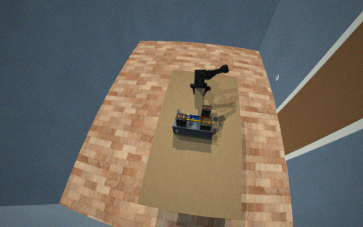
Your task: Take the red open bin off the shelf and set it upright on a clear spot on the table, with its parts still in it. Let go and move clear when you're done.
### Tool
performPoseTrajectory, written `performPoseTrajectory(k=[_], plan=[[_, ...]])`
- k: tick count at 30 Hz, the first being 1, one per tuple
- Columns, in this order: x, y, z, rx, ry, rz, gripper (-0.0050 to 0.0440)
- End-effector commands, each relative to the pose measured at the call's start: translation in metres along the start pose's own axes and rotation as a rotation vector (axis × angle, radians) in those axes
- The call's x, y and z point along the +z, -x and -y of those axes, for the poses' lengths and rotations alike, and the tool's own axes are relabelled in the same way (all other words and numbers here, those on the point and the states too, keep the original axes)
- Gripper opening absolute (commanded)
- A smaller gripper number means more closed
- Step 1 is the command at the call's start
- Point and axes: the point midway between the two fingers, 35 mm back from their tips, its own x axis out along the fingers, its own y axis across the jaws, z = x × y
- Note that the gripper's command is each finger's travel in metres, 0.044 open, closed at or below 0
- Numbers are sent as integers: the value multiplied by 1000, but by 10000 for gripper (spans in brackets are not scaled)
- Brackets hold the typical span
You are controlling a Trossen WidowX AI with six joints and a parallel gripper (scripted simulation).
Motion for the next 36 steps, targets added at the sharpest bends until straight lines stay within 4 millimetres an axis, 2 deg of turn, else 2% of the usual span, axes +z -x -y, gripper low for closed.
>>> performPoseTrajectory(k=[1, 3, 4, 8, 20, 21, 25, 36], plan=[[3, 1, -1, -100, 6, 120, 440], [3, 1, -1, -100, 6, 120, 440], [3, 1, -1, -20, 7, 27, 440], [4, 0, -1, -100, 6, 121, 440], [4, 0, -1, -100, 6, 121, 440], [4, 0, -1, -21, 7, 28, 440], [5, 0, -1, -100, 6, 121, 440], [5, 0, -1, -100, 6, 121, 440]])
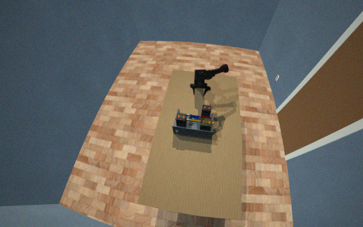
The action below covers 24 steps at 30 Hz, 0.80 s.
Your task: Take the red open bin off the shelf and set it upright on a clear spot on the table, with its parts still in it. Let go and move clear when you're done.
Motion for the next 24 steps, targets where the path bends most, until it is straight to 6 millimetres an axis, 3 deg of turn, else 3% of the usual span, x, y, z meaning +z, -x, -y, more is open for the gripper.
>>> performPoseTrajectory(k=[1, 2, 6, 18, 19, 23, 24], plan=[[3, 1, -1, -97, 6, 119, 440], [3, 1, -1, -20, 7, 27, 440], [4, 1, -1, -97, 6, 119, 440], [4, 1, -1, -97, 6, 119, 440], [3, -6, -9, 18, 53, -10, 440], [2, -31, -39, 96, 237, -68, 440], [2, -31, -39, 96, 237, -68, 440]])
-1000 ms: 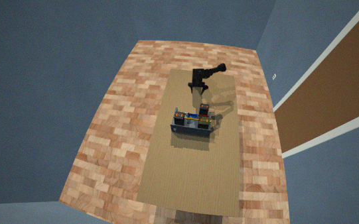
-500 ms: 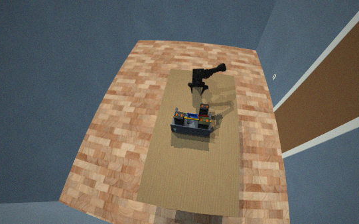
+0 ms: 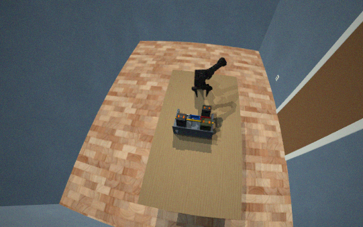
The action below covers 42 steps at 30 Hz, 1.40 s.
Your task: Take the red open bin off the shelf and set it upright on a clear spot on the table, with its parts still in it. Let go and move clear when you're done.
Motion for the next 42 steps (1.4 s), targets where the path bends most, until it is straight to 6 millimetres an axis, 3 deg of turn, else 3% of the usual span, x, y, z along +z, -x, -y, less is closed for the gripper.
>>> performPoseTrajectory(k=[1, 11, 12, 16, 28, 33, 42], plan=[[6, -23, -8, -72, 74, -67, 440], [6, -23, -8, -72, 74, -67, 440], [6, -30, -16, 22, 120, -67, 440], [14, -64, -44, 94, 303, -137, 440], [14, -64, -44, 94, 303, -137, 440], [24, -100, -72, 193, 534, -222, 440], [24, -100, -72, 193, 534, -222, 440]])
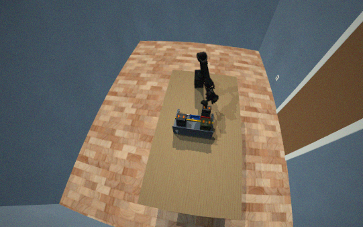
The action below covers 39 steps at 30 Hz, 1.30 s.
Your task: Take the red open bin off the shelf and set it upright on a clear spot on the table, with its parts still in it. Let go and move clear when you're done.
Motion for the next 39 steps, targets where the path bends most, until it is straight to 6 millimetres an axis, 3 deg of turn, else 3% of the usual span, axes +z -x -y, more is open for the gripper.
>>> performPoseTrajectory(k=[1, 3, 8, 20, 25, 37, 39], plan=[[7, 3, 5, -16, 5, 16, 440], [7, 3, 5, -16, 5, 16, 440], [1, 9, 8, 71, 230, -68, 440], [1, 9, 8, 71, 230, -68, 440], [-2, 13, 9, 149, 455, -153, 440], [-2, 13, 9, 149, 455, -153, 440], [-2, 14, 9, 178, 532, -180, 440]])
